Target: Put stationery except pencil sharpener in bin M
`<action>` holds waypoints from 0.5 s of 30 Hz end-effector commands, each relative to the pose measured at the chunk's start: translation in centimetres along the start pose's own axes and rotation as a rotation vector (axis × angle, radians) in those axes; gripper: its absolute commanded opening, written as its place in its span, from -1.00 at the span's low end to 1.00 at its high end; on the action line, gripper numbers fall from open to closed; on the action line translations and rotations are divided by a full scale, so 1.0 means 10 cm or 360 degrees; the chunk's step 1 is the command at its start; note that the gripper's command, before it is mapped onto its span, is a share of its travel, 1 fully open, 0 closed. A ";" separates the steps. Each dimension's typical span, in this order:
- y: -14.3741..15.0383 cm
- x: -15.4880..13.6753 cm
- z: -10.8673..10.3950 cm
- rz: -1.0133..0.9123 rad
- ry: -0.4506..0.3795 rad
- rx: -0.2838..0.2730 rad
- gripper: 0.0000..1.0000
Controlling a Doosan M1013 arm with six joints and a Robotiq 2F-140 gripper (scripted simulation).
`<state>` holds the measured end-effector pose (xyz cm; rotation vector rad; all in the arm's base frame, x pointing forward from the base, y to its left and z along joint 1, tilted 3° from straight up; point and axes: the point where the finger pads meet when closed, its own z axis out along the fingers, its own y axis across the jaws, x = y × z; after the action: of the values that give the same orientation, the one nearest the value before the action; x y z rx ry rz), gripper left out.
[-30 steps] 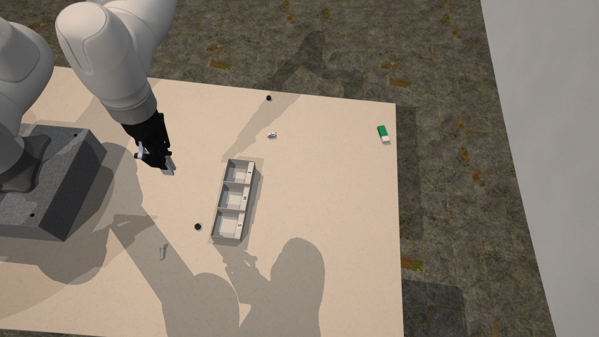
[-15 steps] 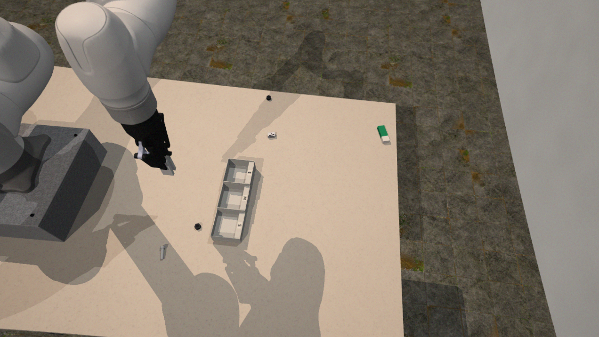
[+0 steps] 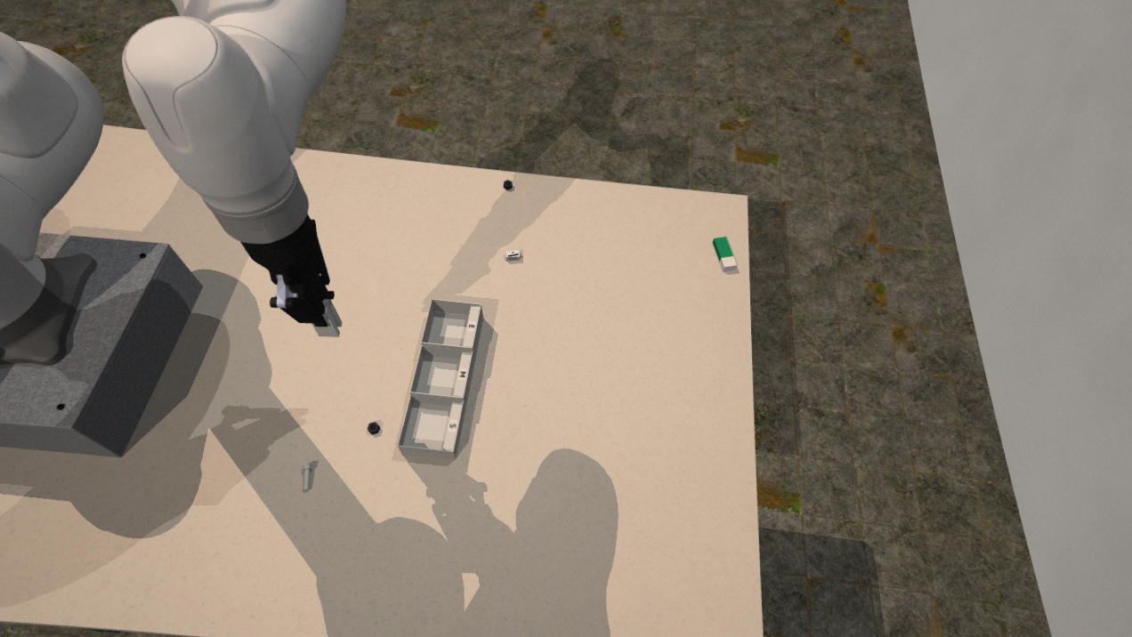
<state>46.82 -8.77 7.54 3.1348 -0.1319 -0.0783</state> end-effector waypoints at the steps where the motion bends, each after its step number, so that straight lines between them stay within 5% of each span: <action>1: 0.13 0.24 0.19 -0.0113 0.0002 0.0008 -0.70; 15: 0.53 0.96 0.77 -0.0113 0.0002 0.0008 -0.70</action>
<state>53.44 -13.37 1.43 3.1426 -0.0226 -0.0770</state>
